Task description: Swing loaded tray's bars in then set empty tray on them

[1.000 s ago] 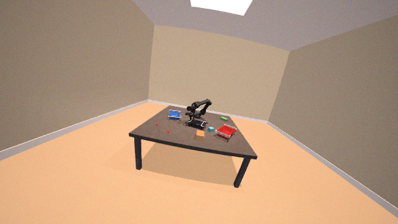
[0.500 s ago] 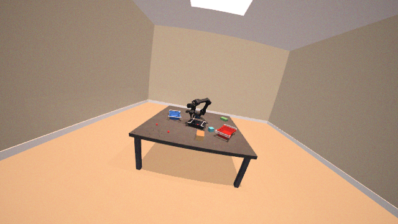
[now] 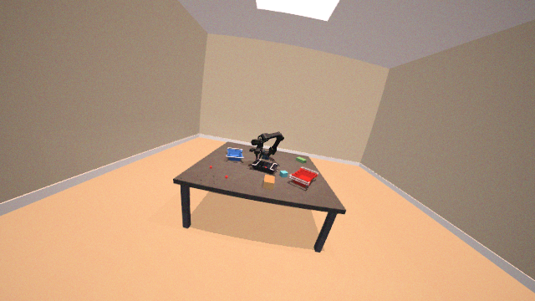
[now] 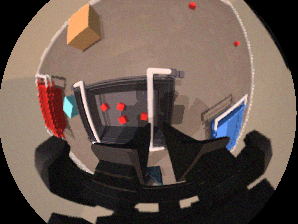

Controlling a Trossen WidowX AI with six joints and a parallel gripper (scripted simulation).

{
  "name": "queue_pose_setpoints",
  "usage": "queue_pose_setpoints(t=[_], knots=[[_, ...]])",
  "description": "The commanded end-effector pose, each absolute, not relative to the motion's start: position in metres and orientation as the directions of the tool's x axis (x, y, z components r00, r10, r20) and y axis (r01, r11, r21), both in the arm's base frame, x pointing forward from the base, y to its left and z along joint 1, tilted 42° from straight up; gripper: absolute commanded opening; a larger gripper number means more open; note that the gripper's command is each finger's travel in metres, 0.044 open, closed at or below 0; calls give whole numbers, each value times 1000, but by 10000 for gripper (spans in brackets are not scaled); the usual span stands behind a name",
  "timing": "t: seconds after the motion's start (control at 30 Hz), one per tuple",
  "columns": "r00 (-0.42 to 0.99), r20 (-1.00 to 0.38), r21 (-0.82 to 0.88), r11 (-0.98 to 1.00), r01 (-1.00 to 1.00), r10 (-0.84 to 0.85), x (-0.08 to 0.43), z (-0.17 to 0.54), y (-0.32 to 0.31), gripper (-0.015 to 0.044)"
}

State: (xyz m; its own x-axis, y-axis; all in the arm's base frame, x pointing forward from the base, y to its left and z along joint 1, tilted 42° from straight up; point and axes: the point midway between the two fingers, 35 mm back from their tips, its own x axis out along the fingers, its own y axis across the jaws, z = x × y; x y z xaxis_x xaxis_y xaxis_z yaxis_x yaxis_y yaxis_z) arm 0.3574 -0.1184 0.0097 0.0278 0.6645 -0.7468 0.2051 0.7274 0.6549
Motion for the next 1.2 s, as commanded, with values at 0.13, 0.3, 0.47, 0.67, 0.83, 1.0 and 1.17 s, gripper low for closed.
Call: queue_pose_setpoints(t=[0.13,0.3,0.47,0.67,0.83,1.0,1.17], knots=[[27,-746,655,726,207,666,357,9,-117,89],[27,-746,655,726,207,666,357,9,-117,0],[27,-746,655,726,207,666,357,9,-117,0],[27,-747,655,727,205,665,357,10,-118,0],[28,-747,655,727,205,665,357,10,-118,0],[28,-747,655,727,205,665,357,10,-118,0],[28,-747,655,727,205,665,357,10,-118,0]])
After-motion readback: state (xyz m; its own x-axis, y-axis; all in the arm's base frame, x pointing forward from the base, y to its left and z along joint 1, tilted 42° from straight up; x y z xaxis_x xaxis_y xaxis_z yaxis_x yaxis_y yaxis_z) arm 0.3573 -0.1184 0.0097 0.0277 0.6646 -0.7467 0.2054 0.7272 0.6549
